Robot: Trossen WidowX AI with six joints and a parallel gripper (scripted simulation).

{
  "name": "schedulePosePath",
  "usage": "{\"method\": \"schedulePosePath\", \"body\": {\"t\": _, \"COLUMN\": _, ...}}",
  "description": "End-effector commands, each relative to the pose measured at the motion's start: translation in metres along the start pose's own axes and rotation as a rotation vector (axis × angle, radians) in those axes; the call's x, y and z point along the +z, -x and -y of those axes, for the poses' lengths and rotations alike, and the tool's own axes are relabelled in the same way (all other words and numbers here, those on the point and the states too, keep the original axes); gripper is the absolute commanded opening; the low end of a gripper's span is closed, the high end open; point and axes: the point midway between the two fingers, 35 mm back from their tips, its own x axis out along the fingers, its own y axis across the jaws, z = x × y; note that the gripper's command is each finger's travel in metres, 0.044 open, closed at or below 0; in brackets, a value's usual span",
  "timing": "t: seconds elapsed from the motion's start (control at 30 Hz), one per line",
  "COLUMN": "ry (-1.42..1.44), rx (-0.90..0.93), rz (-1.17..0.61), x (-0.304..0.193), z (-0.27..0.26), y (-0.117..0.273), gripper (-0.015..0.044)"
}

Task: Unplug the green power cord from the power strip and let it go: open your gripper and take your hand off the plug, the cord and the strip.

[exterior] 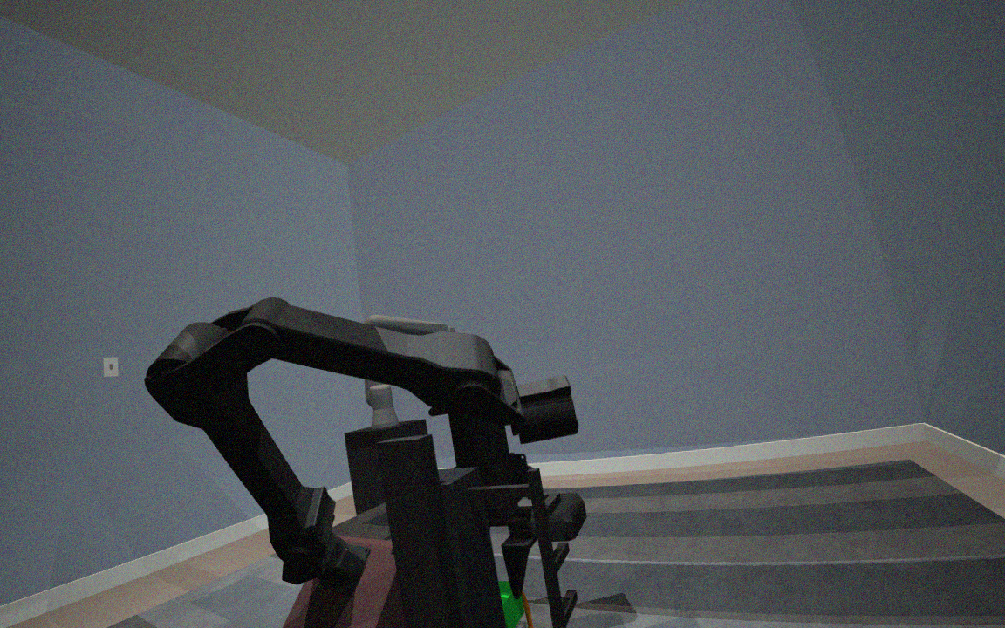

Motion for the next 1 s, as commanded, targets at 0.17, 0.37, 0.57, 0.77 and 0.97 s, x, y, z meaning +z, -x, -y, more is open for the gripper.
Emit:
{"method": "schedulePosePath", "body": {"t": 0.17, "ry": -0.001, "rx": -0.001, "rz": 0.001, "x": 0.007, "z": 0.001, "y": 0.001, "gripper": 0.0}}
{"method": "schedulePosePath", "body": {"t": 0.37, "ry": -0.001, "rx": -0.001, "rz": 0.003, "x": 0.017, "z": 0.002, "y": 0.001, "gripper": 0.0}}
{"method": "schedulePosePath", "body": {"t": 0.57, "ry": 0.0, "rx": -0.002, "rz": 0.004, "x": 0.027, "z": 0.002, "y": 0.002, "gripper": 0.0}}
{"method": "schedulePosePath", "body": {"t": 0.77, "ry": 0.001, "rx": -0.002, "rz": 0.004, "x": 0.037, "z": 0.002, "y": 0.003, "gripper": 0.0}}
{"method": "schedulePosePath", "body": {"t": 0.97, "ry": 0.002, "rx": -0.002, "rz": 0.005, "x": 0.046, "z": 0.002, "y": 0.005, "gripper": 0.0}}
